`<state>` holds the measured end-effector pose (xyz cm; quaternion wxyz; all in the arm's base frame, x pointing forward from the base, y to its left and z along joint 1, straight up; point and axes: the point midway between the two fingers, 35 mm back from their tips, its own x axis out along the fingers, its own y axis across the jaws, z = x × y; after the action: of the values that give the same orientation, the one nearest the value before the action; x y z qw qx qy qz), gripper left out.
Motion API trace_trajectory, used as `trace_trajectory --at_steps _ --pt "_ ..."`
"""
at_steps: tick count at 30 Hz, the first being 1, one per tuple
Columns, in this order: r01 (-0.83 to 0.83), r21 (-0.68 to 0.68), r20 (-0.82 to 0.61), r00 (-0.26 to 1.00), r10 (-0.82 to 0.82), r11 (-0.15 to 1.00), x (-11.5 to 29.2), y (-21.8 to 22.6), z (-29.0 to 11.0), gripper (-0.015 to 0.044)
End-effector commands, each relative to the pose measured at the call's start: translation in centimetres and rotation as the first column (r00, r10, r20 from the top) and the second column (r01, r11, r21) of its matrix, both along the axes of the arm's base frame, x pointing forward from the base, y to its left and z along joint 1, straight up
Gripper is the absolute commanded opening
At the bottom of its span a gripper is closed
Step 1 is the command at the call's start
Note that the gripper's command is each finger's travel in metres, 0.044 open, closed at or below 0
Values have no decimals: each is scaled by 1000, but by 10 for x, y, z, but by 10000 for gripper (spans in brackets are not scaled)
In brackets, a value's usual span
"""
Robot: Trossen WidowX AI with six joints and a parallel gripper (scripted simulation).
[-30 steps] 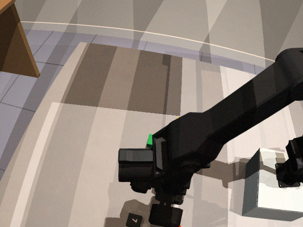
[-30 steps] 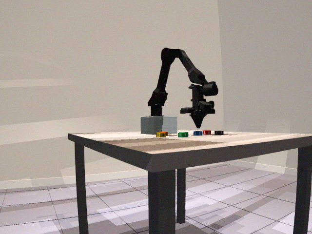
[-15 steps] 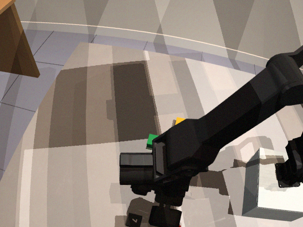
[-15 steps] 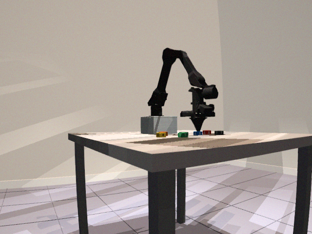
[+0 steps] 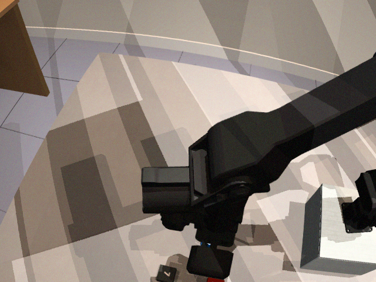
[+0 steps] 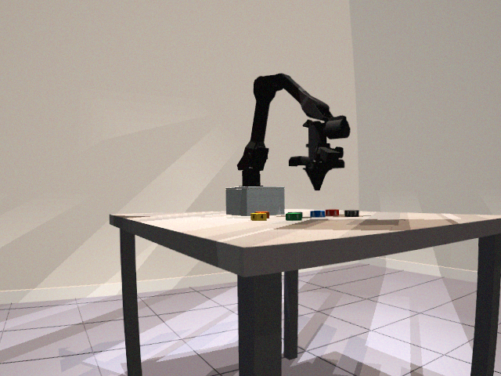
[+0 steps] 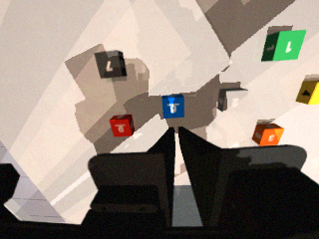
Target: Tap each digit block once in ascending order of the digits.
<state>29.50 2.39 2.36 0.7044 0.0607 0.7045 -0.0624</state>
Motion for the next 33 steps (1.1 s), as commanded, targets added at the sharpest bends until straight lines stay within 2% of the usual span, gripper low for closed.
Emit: trace_trajectory --at_steps 1,8,16,23,25,29,33 --pt "6 3 25 1000 -6 1000 1 0 43 20" --pt "6 4 25 1000 -6 1000 7 4 44 20" --pt "5 9 30 1000 -6 1000 71 65 47 20" --pt "5 9 31 1000 -6 1000 75 71 47 20" --pt "5 9 31 1000 -6 1000 77 71 33 20" --pt "5 9 30 1000 -6 1000 78 71 -31 20" --pt "5 9 30 1000 -6 1000 77 71 -34 20"
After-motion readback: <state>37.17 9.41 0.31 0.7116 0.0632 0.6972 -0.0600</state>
